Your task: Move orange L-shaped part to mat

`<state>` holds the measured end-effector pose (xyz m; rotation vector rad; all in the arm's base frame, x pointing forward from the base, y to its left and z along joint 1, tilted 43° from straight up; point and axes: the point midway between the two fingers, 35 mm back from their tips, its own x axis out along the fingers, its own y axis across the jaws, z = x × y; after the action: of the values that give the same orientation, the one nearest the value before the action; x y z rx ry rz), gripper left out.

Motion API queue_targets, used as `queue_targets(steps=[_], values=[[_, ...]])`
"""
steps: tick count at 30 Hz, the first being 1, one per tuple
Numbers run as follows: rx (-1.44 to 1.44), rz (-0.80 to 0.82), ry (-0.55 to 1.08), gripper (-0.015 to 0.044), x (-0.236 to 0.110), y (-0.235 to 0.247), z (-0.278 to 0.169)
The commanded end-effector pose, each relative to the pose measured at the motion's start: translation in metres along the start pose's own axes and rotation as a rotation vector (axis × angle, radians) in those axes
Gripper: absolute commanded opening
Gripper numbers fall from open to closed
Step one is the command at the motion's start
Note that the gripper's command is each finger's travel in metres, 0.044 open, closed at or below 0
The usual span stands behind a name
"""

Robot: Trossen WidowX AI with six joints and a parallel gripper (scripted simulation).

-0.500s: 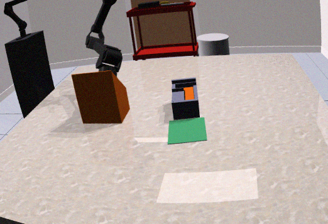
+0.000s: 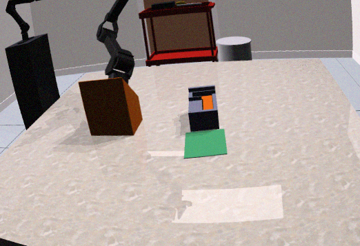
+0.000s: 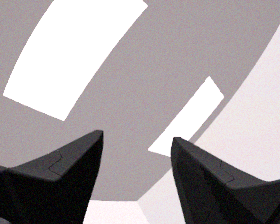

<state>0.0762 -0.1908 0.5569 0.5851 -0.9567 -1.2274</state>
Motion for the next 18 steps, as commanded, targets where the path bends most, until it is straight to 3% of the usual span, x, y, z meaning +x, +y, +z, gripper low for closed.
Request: queue_targets(steps=[1, 5, 9, 14, 18], values=[[-0.223, 0.050, 0.221, 0.0180, 0.010, 0.000, -0.077], [-0.513, 0.144, 0.512, 0.0180, 0.003, -0.011, -0.169], [-0.739, 0.240, 0.798, 0.0180, -0.025, -0.033, -0.253], [-0.990, 0.416, 1.225, 0.0180, -0.086, -0.077, -0.342], [-1.136, 0.607, 1.630, 0.0180, -0.156, -0.123, -0.390]])
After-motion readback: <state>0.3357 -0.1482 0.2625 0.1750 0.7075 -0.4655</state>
